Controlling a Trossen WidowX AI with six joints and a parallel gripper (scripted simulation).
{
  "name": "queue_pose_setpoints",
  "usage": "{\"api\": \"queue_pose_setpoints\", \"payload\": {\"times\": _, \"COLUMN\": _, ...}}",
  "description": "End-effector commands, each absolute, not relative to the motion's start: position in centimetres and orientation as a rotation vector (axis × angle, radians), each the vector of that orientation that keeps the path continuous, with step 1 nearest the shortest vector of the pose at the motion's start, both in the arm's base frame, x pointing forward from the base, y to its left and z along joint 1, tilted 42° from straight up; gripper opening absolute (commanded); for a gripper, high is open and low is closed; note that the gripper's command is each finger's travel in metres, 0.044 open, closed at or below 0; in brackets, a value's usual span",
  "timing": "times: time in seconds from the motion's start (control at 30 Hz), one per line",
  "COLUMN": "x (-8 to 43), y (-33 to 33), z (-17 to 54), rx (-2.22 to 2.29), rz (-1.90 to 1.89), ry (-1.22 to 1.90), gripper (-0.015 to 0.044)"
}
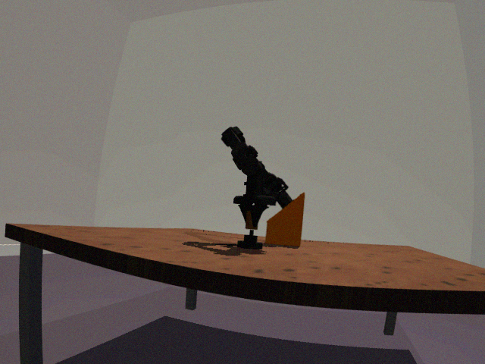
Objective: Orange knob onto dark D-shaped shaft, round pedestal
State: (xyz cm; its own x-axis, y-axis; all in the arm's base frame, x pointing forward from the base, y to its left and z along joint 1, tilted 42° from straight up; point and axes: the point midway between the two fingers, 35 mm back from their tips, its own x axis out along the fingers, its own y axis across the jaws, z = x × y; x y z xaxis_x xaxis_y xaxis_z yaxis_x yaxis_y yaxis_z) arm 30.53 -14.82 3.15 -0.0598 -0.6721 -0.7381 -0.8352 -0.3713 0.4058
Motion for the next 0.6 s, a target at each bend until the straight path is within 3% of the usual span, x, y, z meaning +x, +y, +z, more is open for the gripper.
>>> {"api": "queue_pose_setpoints", "payload": {"times": 0.0, "x": 30.29, "y": -14.69, "z": 3.16, "rx": -2.057, "rz": 1.453, "ry": 1.632, "gripper": 0.0}}
{"api": "queue_pose_setpoints", "payload": {"times": 0.57, "x": 30.3, "y": -14.88, "z": 2.9, "rx": -2.057, "rz": 1.453, "ry": 1.632, "gripper": 0.0}}
